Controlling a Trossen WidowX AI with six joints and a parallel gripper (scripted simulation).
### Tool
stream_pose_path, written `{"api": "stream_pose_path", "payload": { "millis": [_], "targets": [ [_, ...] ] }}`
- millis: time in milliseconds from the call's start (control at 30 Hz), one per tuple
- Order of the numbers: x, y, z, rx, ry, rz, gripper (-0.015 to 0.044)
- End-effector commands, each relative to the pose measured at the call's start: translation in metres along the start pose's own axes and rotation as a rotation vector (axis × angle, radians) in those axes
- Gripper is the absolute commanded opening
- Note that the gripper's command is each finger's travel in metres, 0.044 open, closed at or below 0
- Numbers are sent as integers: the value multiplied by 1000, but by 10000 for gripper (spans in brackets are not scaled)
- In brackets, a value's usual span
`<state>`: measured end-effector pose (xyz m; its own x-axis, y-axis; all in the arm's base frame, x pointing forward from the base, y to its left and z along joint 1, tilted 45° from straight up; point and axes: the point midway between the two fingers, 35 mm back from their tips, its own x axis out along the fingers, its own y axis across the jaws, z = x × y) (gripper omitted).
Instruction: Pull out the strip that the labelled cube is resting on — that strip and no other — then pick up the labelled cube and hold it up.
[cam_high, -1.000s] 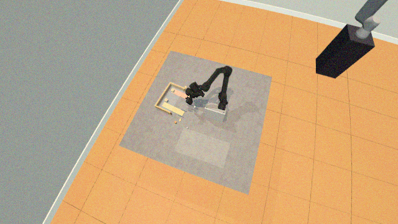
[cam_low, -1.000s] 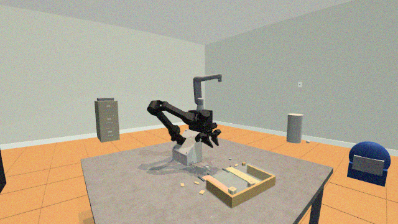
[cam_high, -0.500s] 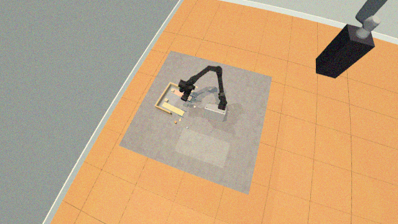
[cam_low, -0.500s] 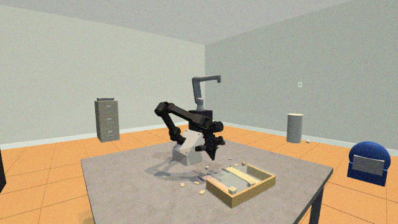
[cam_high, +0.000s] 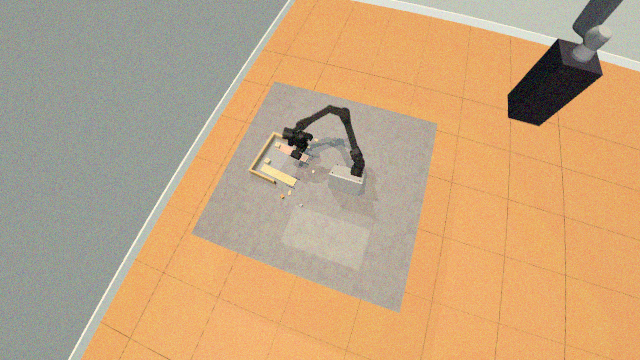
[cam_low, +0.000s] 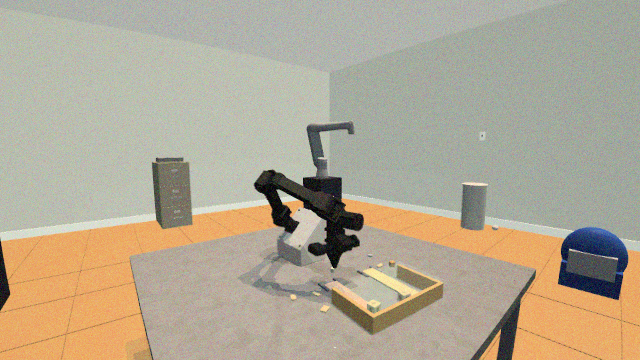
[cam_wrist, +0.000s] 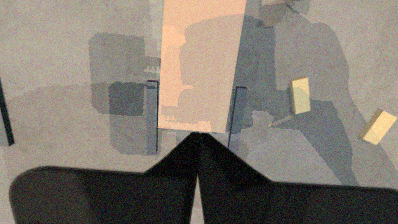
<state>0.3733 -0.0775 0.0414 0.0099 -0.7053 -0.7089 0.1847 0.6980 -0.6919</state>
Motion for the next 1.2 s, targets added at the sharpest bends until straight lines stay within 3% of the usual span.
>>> {"api": "stream_pose_path", "payload": {
  "millis": [0, 1167],
  "targets": [
    [8, 1, 0, 1, 9, 3, 0],
    [65, 0, 0, 1, 8, 0, 0]
  ]
}}
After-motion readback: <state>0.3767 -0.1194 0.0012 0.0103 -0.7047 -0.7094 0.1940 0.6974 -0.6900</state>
